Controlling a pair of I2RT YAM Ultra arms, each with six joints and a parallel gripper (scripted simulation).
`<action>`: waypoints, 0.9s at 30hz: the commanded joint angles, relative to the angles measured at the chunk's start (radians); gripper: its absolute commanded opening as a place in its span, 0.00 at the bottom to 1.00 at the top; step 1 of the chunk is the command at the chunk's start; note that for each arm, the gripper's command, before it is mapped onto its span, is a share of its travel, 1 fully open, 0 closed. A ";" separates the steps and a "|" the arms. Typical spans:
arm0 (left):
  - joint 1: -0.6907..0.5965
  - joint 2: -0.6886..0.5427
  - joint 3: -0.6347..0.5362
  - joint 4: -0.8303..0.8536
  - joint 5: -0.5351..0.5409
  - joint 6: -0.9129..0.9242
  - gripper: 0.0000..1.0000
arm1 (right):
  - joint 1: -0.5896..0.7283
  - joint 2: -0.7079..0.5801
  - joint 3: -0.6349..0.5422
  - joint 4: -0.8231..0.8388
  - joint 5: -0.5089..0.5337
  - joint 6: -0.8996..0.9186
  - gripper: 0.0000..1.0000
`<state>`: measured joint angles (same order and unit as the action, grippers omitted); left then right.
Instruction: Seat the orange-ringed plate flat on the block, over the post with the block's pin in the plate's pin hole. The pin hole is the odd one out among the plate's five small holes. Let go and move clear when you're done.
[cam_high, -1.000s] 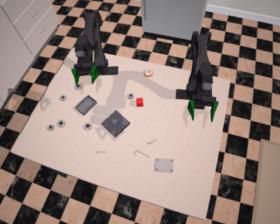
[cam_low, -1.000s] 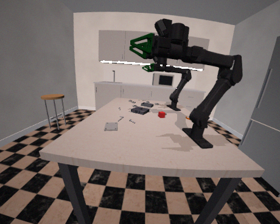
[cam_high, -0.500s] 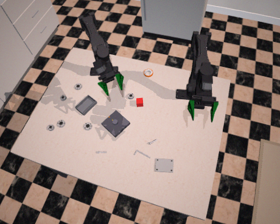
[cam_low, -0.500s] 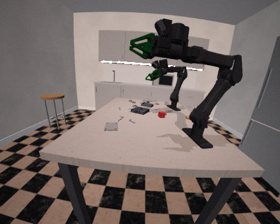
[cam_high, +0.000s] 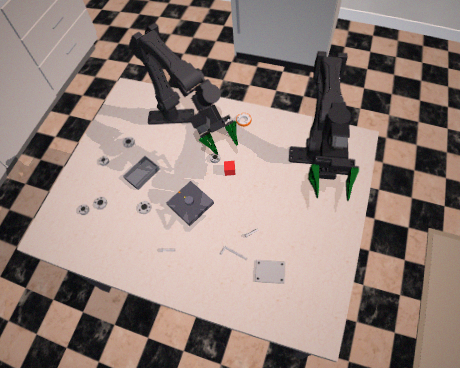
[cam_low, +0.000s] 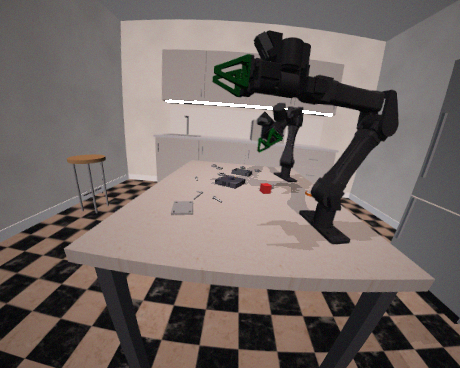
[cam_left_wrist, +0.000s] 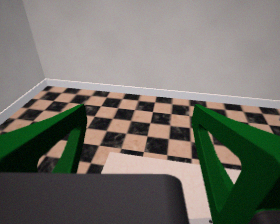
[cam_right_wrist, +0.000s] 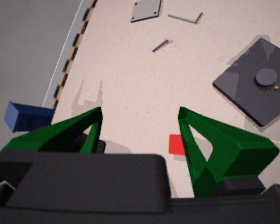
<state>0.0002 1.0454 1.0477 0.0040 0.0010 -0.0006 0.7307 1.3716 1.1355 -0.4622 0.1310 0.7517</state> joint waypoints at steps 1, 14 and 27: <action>-0.003 -0.010 0.036 0.017 -0.006 0.007 0.77 | 0.078 0.032 0.048 -0.096 0.036 0.140 0.80; -0.003 -0.010 0.036 0.017 -0.006 0.007 0.77 | 0.383 0.170 0.086 -0.300 0.097 0.460 0.80; -0.003 -0.010 0.036 0.017 -0.006 0.007 0.77 | 0.726 0.324 0.127 -0.529 0.166 0.823 0.80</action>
<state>0.0002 1.0454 1.0477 0.0040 0.0010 -0.0006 1.3876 1.6684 1.2263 -0.8886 0.2554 1.4437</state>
